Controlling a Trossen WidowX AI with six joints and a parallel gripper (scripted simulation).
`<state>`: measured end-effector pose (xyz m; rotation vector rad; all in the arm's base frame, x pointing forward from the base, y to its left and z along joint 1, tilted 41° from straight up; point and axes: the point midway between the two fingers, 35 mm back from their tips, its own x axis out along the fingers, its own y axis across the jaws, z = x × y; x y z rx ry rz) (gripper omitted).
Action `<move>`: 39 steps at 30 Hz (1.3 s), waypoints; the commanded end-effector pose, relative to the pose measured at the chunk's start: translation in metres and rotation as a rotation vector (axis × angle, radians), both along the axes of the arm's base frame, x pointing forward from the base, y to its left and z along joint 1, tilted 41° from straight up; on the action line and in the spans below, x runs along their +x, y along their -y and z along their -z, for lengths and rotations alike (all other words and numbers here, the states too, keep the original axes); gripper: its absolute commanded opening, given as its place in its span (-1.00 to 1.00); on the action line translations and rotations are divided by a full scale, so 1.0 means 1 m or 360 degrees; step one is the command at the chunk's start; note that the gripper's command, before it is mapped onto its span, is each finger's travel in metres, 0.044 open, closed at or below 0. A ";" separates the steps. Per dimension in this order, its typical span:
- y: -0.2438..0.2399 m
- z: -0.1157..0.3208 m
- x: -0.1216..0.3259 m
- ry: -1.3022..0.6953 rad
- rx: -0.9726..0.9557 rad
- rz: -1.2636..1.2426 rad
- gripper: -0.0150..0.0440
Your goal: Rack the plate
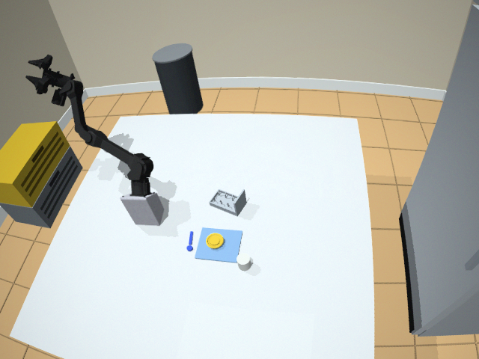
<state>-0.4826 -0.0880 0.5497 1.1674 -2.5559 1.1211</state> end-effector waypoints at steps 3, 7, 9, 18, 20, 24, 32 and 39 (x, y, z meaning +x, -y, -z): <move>-0.004 -0.006 0.005 -0.0048 0.0013 0.0039 0.86; -0.014 -0.026 0.021 -0.0195 0.0045 0.0144 0.86; -0.019 -0.040 0.034 -0.0288 0.0056 0.0187 0.86; -0.035 -0.093 0.087 -0.0667 0.0021 0.0376 0.86; -0.038 -0.107 0.104 -0.0766 0.0026 0.0420 0.86; -0.043 -0.115 0.120 -0.0822 0.0005 0.0446 0.86; -0.050 -0.131 0.152 -0.0954 -0.0024 0.0504 0.86; -0.053 -0.131 0.166 -0.0997 -0.0051 0.0526 0.86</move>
